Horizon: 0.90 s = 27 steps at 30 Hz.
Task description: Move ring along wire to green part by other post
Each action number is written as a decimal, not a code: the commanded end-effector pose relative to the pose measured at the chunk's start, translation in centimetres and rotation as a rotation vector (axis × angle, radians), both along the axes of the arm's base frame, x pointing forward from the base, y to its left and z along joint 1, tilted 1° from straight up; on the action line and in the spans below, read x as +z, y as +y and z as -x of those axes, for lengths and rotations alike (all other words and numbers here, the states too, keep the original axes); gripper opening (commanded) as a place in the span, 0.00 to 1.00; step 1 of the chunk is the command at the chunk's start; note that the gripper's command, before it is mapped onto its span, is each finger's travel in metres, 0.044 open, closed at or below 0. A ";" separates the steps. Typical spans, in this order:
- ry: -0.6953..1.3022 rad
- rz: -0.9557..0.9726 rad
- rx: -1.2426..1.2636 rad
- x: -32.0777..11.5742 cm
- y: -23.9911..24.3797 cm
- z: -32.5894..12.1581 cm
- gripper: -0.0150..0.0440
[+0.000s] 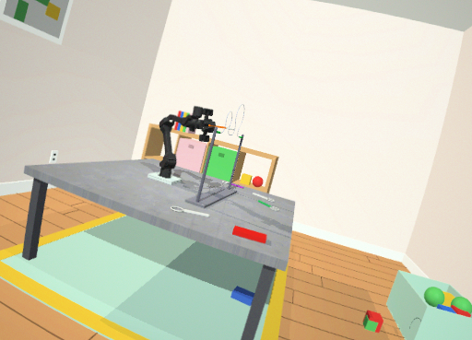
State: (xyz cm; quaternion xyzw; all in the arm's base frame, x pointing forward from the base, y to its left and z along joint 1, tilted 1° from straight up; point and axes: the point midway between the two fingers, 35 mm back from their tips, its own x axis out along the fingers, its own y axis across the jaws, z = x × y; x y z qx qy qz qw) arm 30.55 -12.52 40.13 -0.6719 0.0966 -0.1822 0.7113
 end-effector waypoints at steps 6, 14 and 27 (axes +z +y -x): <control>0.023 -0.212 0.002 -3.2 0.6 0.1 0.00; 0.048 -0.412 0.006 -6.1 1.8 0.2 0.00; 0.089 -0.736 0.014 -10.1 4.8 0.4 0.00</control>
